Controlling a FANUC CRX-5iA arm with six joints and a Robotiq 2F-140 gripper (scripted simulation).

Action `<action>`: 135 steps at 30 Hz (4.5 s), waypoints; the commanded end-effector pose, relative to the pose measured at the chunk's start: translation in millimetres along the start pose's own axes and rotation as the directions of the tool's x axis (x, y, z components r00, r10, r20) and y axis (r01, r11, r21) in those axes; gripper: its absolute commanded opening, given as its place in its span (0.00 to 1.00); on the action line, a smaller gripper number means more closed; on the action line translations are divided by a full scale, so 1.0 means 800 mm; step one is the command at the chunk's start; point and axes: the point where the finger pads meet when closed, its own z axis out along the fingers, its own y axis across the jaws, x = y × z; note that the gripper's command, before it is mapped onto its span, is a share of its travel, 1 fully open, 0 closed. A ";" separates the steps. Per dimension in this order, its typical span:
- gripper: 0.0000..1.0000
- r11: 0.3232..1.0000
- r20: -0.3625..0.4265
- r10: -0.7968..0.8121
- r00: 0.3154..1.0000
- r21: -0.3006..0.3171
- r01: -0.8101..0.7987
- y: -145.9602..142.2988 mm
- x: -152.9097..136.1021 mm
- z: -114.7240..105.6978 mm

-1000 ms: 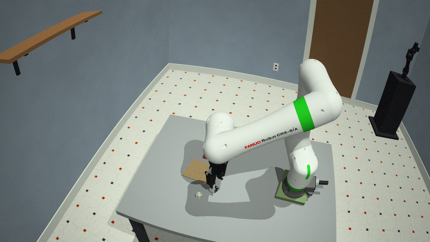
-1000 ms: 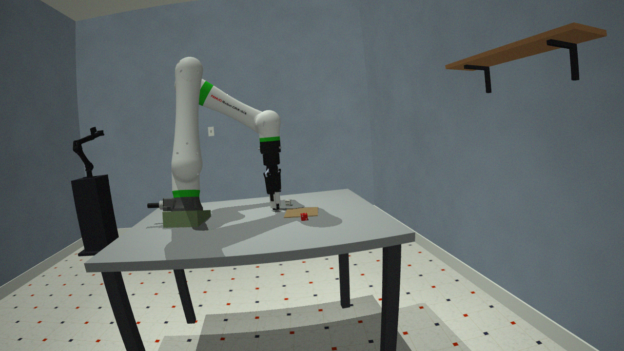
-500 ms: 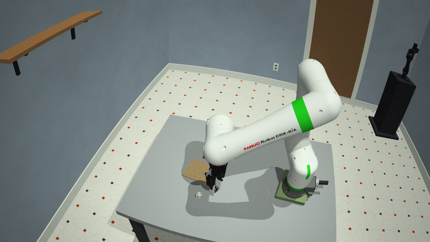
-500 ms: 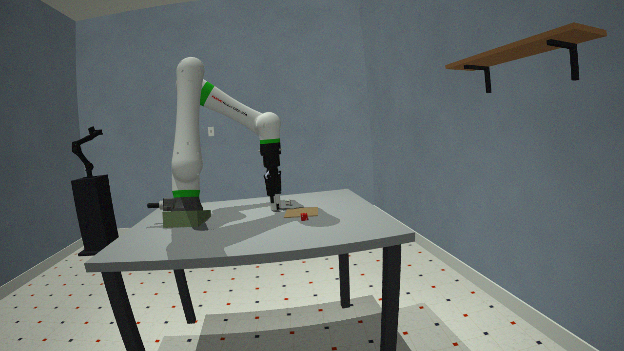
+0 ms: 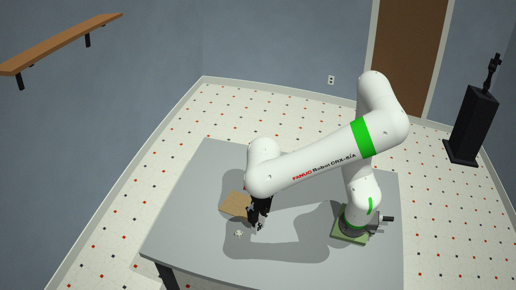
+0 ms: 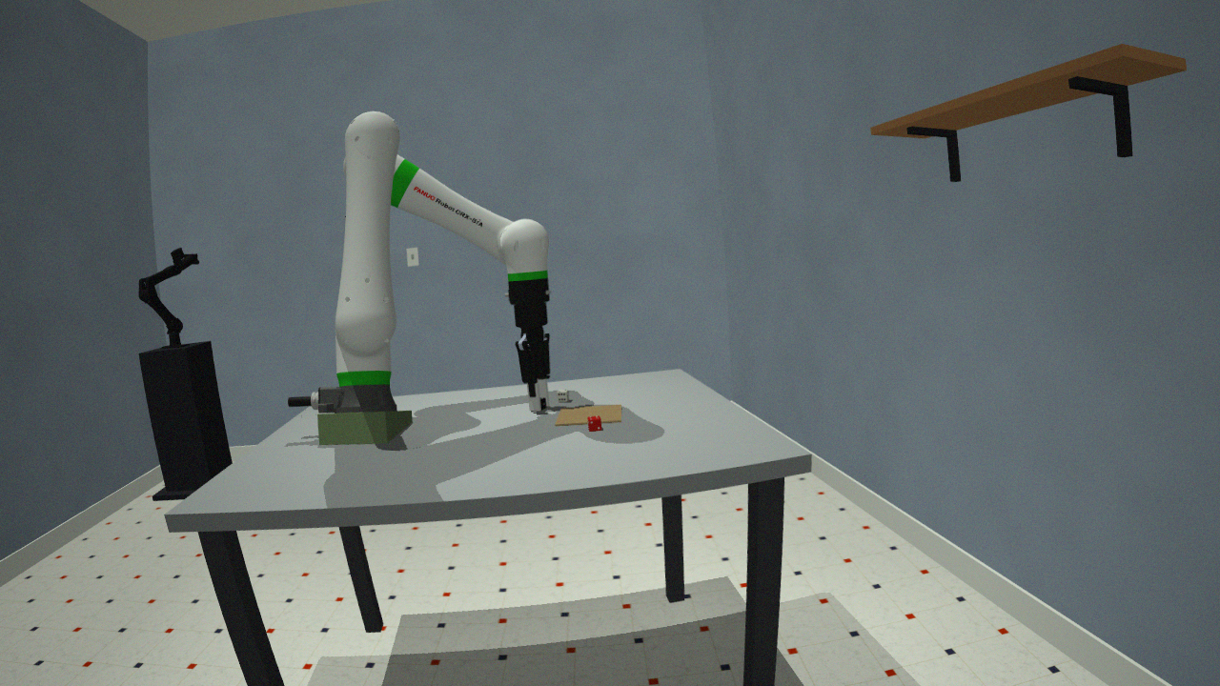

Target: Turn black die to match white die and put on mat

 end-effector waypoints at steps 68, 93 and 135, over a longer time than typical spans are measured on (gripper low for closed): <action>0.13 1.000 0.000 0.000 1.000 0.000 0.000 0.000 0.000 -0.112; 0.13 0.985 -0.001 0.174 0.985 0.000 -0.174 0.001 0.012 -0.127; 0.13 0.072 -0.002 0.997 0.072 0.001 -0.997 0.020 0.100 -0.132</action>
